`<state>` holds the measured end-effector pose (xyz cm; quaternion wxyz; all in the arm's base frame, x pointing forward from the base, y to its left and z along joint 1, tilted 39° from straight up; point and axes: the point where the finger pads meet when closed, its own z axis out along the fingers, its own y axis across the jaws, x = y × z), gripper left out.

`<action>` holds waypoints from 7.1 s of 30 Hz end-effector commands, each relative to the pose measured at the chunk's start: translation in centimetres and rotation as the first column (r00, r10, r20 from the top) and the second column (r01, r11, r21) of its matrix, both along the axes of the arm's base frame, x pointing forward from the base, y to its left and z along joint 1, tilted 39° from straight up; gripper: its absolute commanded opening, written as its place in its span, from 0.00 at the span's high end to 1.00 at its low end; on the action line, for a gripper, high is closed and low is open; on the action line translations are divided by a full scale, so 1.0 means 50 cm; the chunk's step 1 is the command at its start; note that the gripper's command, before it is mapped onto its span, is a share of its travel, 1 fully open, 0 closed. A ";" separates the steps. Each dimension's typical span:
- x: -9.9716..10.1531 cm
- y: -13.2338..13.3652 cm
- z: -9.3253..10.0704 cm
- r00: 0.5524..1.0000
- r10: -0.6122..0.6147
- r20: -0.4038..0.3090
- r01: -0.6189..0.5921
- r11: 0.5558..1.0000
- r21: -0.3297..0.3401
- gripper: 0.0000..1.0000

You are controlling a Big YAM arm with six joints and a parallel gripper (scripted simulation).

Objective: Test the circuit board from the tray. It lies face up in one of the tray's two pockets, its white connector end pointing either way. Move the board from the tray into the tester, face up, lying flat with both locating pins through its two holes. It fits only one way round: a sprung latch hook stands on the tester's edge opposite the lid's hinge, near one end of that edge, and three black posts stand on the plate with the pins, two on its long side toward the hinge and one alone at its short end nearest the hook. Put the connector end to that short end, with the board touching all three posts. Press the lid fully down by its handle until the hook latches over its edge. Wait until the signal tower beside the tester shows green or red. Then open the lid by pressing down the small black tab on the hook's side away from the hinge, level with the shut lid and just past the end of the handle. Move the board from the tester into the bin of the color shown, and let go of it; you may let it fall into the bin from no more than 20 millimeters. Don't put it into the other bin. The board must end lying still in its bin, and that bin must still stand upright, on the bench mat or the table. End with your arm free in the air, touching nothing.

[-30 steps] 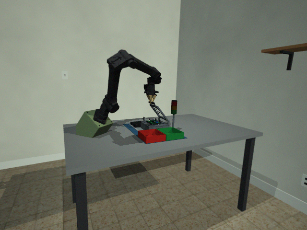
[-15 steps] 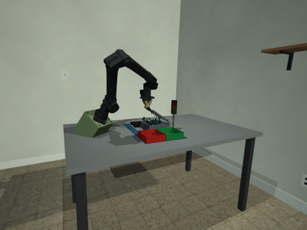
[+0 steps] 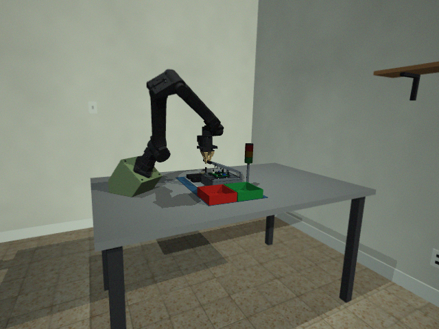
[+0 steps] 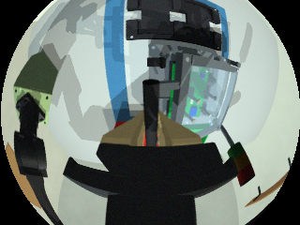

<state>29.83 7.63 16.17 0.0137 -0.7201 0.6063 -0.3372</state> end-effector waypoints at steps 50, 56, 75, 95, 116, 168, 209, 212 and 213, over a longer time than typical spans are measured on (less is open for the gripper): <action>0.051 -0.056 -0.091 1.000 -0.015 -0.011 0.015 1.000 -0.011 1.00; 0.051 -0.056 -0.091 1.000 -0.015 -0.011 0.015 1.000 -0.011 1.00; 0.051 -0.056 -0.091 1.000 -0.015 -0.011 0.015 1.000 -0.011 1.00; 0.051 -0.056 -0.091 1.000 -0.015 -0.011 0.015 1.000 -0.011 1.00; 0.055 -0.058 -0.095 1.000 -0.015 -0.010 0.015 1.000 -0.011 1.00; 0.060 -0.059 -0.096 1.000 -0.015 -0.007 0.015 1.000 -0.010 1.00; 0.059 -0.060 -0.099 1.000 -0.015 -0.009 0.015 1.000 -0.011 1.00; 0.058 -0.063 -0.105 1.000 -0.015 -0.013 0.015 1.000 -0.012 1.00; 0.059 -0.063 -0.105 1.000 -0.015 -0.012 0.015 1.000 -0.011 1.00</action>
